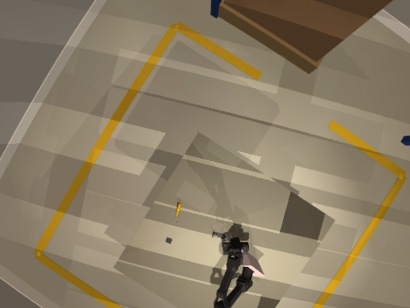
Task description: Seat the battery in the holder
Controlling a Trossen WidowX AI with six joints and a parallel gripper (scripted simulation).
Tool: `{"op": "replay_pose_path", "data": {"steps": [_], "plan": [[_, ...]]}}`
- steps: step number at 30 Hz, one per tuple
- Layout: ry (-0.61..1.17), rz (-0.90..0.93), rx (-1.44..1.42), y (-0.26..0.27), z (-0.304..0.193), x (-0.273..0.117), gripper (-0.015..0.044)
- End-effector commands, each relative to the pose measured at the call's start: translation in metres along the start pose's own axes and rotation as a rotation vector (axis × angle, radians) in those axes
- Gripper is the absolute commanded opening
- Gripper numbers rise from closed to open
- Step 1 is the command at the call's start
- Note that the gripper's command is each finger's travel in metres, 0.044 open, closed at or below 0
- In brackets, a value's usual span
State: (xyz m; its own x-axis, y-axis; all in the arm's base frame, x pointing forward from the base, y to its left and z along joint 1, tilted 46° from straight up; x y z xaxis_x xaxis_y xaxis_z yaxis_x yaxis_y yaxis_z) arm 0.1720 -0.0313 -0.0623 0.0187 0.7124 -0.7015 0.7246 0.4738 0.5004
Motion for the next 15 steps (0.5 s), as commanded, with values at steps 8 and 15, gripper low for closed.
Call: {"op": "replay_pose_path", "data": {"steps": [8,15], "plan": [[0.003,0.006,0.007,-0.0001,-0.0017,0.0047,0.0099],[0.003,0.005,0.007,-0.0001,-0.0015,0.0037,0.0075]]}}
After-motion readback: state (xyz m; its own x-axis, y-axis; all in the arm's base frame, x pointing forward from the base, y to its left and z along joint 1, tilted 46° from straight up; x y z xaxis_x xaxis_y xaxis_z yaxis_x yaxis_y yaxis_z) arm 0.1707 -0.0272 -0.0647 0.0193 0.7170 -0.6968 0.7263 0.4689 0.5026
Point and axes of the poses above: the point midway between the two fingers, 35 mm back from their tips, its own x axis out along the fingers, its own y axis across the jaws, z = x × y, the point moved 5 cm from there along -x, back along the fingers, and after that the axes turned 5 degrees about -x, right-handed, at the moved point
